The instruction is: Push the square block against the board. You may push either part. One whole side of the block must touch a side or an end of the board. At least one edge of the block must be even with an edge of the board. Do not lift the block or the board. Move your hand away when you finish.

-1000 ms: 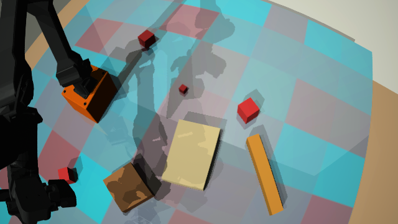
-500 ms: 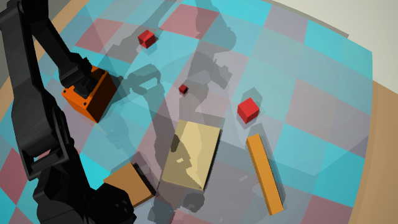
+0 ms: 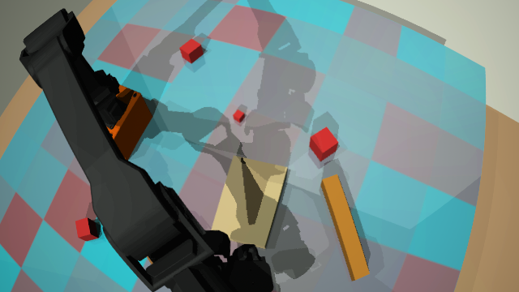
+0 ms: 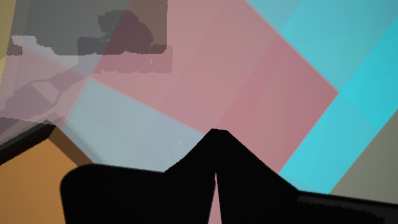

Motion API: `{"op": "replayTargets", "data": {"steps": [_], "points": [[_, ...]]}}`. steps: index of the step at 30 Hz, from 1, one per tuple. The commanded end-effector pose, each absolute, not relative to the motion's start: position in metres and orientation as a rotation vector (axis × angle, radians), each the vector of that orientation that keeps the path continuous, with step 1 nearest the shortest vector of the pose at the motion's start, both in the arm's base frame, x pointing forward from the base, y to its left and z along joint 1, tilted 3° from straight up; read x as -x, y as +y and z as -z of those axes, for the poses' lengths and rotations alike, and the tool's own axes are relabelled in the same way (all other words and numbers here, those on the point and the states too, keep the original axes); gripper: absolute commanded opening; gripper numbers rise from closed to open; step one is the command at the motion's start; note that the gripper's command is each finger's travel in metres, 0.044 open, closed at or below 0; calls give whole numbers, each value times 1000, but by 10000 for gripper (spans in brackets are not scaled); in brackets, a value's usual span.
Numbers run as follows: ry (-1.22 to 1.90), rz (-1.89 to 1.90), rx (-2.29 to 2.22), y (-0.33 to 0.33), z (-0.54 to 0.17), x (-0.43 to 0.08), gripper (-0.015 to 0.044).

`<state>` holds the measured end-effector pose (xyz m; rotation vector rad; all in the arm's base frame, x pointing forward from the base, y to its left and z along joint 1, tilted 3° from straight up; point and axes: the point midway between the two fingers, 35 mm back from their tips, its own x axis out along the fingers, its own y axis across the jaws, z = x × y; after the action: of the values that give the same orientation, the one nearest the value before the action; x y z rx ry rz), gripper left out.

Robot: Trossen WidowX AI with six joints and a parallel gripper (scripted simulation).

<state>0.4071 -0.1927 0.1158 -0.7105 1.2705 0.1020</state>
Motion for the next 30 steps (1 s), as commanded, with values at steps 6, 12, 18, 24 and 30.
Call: {"op": "replayTargets", "data": {"steps": [6, 12, 18, 24, 30], "points": [[1326, -393, 755, -138, -75, -437, 0], [1363, -599, 778, -95, -45, -449, 0], [1377, -680, 785, -77, -30, -452, 0], [1377, -680, 785, -79, 22, -456, 0], [1377, -680, 785, -77, 22, -457, 0]]}}
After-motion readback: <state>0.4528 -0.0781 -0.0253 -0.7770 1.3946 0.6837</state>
